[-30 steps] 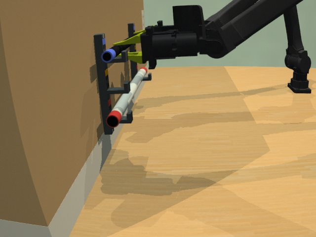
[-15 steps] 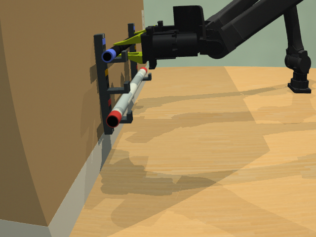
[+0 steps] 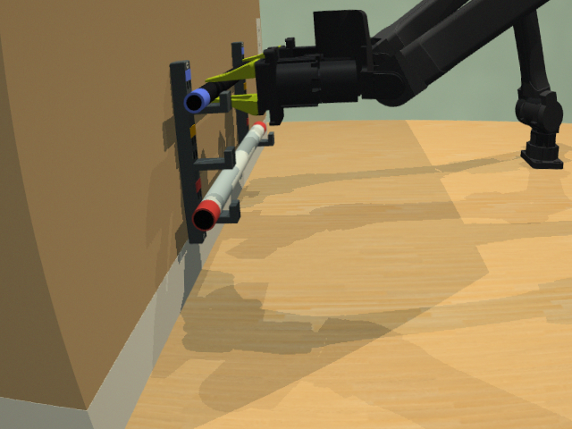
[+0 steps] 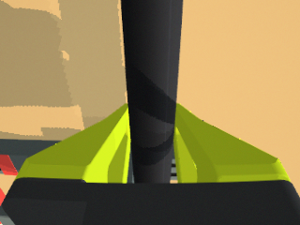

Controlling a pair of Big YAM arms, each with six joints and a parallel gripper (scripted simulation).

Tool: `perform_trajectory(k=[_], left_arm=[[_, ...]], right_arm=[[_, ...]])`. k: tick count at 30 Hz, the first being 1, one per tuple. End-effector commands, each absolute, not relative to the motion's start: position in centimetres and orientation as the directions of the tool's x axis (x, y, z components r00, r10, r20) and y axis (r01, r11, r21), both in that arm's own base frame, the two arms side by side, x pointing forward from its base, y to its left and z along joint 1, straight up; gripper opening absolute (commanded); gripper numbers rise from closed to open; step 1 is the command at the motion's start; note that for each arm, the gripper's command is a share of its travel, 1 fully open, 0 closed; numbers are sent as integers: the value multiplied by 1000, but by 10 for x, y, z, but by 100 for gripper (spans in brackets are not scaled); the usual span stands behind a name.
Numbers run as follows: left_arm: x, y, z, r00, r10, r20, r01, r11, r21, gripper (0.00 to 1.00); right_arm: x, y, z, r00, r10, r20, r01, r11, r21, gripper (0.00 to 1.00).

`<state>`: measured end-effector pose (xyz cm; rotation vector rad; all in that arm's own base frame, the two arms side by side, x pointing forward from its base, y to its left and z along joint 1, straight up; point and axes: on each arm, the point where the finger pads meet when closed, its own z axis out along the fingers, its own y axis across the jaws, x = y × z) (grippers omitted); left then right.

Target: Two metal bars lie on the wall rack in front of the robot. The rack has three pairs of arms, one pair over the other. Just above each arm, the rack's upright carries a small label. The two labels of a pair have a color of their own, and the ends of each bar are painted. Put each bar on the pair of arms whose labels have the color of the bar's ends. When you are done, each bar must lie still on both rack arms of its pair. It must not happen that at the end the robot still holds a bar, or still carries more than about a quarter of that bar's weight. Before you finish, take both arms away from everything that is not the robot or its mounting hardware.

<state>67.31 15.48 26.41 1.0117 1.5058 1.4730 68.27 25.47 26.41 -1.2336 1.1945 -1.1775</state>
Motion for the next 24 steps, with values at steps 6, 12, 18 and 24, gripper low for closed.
perform_trajectory(k=[6, 12, 18, 24], left_arm=[[677, 162, 271, -387, 922, -10, -17, 4, 1000, 0], [677, 162, 271, -387, 922, -10, -17, 4, 1000, 0], [677, 162, 271, -387, 922, -10, -17, 4, 1000, 15], [677, 162, 271, -387, 922, -10, -17, 4, 1000, 39]], right_arm=[[687, 253, 288, 24, -999, -36, 43, 37, -998, 0], [687, 253, 288, 24, -999, -36, 43, 37, -998, 0], [687, 253, 288, 24, -999, -36, 43, 37, -998, 15], [687, 253, 288, 24, -999, -36, 43, 37, -998, 39]])
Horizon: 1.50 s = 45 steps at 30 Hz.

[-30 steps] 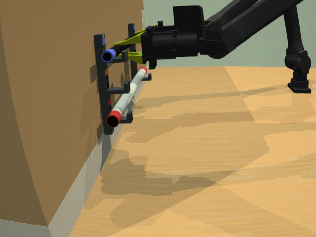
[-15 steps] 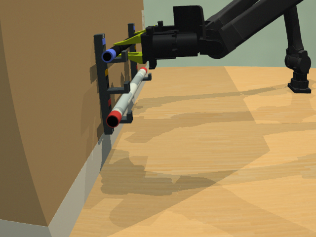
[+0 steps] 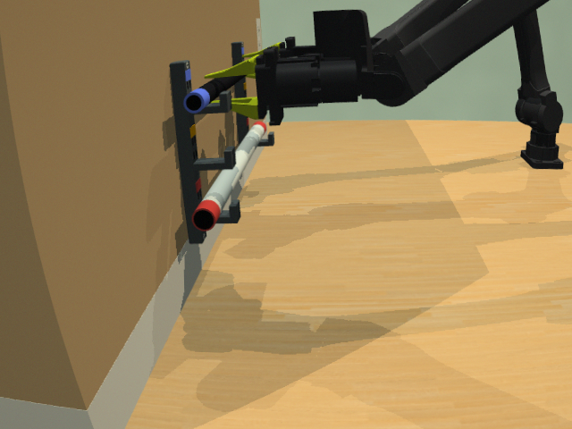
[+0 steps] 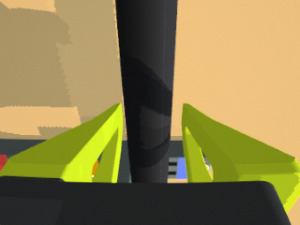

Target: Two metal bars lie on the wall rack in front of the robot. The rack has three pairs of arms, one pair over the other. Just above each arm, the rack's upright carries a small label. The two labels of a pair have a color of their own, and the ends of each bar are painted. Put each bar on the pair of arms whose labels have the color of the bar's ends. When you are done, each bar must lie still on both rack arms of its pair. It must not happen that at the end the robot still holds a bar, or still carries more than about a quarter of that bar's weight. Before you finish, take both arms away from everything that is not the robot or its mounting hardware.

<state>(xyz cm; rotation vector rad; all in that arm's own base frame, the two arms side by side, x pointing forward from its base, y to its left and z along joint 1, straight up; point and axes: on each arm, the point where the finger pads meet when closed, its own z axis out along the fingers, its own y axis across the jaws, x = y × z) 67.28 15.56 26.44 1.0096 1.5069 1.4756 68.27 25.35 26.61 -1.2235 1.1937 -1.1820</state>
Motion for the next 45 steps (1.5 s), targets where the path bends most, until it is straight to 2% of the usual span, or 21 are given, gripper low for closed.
perform_trajectory(k=[1, 5, 45], left_arm=[[677, 162, 271, -387, 922, -10, -17, 4, 1000, 43], [677, 162, 271, -387, 922, -10, -17, 4, 1000, 58], [673, 159, 267, -382, 924, -3, -26, -8, 1000, 58]], right_arm=[[687, 253, 288, 24, -999, -36, 43, 37, -998, 43], [687, 253, 288, 24, -999, -36, 43, 37, -998, 58], [681, 254, 282, 26, -999, -23, 43, 24, -999, 58]])
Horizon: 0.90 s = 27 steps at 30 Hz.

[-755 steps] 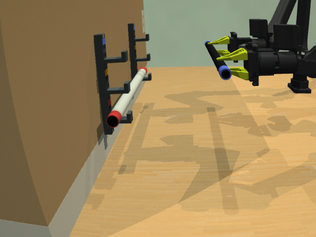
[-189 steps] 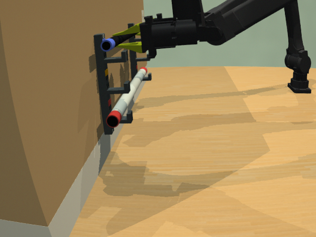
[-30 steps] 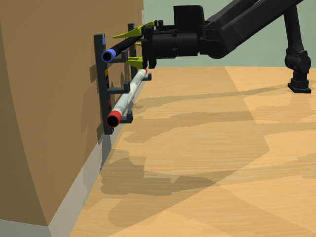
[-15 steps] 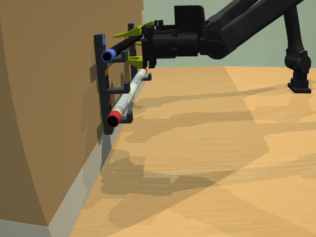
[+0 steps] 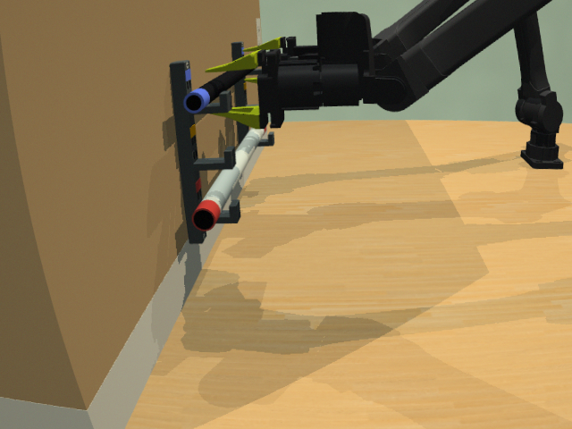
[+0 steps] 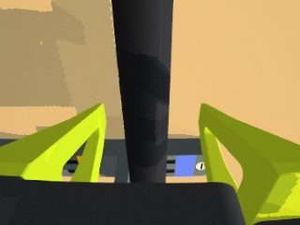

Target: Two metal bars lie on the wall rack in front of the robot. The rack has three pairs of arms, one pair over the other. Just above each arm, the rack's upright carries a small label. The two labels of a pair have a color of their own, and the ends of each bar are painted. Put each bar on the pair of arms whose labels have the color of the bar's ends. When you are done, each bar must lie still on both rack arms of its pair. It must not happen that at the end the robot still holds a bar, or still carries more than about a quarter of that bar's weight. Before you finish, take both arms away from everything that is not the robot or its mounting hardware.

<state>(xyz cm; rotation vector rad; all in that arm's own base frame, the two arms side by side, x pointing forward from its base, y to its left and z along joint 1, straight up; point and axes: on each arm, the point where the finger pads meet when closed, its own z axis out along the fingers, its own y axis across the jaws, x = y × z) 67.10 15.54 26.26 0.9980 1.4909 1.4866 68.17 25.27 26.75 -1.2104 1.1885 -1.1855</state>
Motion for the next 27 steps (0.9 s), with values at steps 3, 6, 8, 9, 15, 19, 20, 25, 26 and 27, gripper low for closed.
perform_trajectory(k=[3, 6, 8, 9, 15, 19, 20, 25, 26, 27], left_arm=[[669, 157, 266, -382, 924, -2, -26, -8, 1000, 58], [666, 156, 266, -381, 925, -2, -26, -9, 1000, 58], [664, 155, 266, -381, 925, -1, -26, -9, 1000, 58], [663, 154, 266, -381, 925, -1, -26, -9, 1000, 58], [658, 152, 268, -380, 925, -1, -28, -10, 1000, 58], [654, 150, 270, -379, 925, -2, -30, -11, 999, 58], [653, 149, 271, -379, 925, -2, -31, -11, 999, 58], [647, 146, 275, -379, 926, -3, -35, -11, 999, 58], [646, 145, 275, -378, 926, -3, -35, -11, 999, 58], [645, 145, 276, -378, 926, -3, -36, -12, 999, 58]], right_arm=[[678, 254, 281, 27, -999, -21, 42, 22, -999, 58], [674, 254, 280, 27, -999, -20, 41, 21, -999, 58], [671, 255, 280, 27, -999, -18, 40, 20, -999, 58], [670, 255, 280, 27, -999, -18, 40, 19, -999, 58], [665, 255, 281, 28, -999, -18, 41, 19, -999, 58], [660, 256, 284, 31, -999, -18, 44, 20, -999, 58], [659, 257, 284, 31, -999, -19, 45, 20, -999, 58], [652, 258, 288, 34, -999, -20, 49, 21, -999, 58], [651, 258, 289, 35, -999, -20, 49, 21, -999, 58], [650, 259, 289, 36, -999, -20, 50, 22, -999, 58]])
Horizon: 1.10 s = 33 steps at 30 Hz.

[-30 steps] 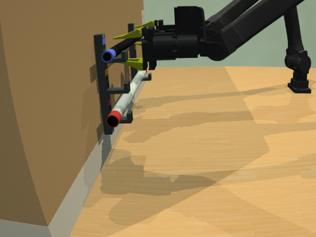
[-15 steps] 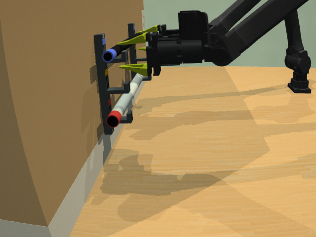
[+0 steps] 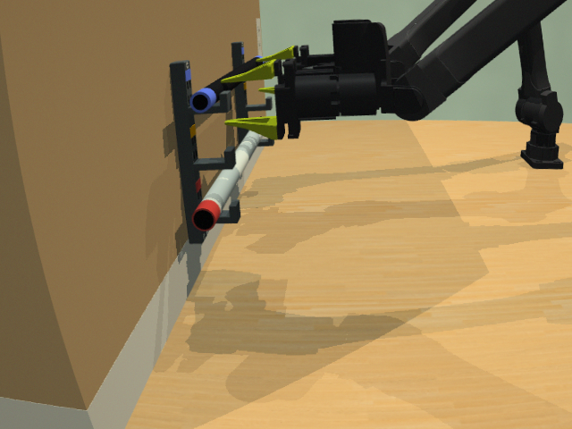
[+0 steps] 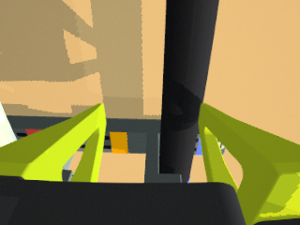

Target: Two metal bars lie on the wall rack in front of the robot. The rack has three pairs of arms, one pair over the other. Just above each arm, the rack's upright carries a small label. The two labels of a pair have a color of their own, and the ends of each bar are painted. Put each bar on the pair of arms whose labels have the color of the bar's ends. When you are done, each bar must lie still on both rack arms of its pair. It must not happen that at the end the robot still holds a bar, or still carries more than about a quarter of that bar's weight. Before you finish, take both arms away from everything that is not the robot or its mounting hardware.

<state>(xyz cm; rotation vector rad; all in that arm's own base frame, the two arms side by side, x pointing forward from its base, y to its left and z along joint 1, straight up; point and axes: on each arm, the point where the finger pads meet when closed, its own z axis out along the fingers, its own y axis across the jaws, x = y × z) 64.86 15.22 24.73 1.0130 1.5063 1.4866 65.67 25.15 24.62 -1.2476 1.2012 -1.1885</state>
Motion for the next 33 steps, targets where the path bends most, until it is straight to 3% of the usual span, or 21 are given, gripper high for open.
perform_trajectory(k=[1, 33], left_arm=[[644, 144, 277, -378, 926, -3, -37, -12, 999, 58], [615, 123, 298, -365, 931, -12, -67, -13, 998, 58]], right_arm=[[649, 259, 290, 36, -999, -20, 51, 22, -998, 58], [613, 259, 304, 41, -999, -31, 70, 34, -997, 58]])
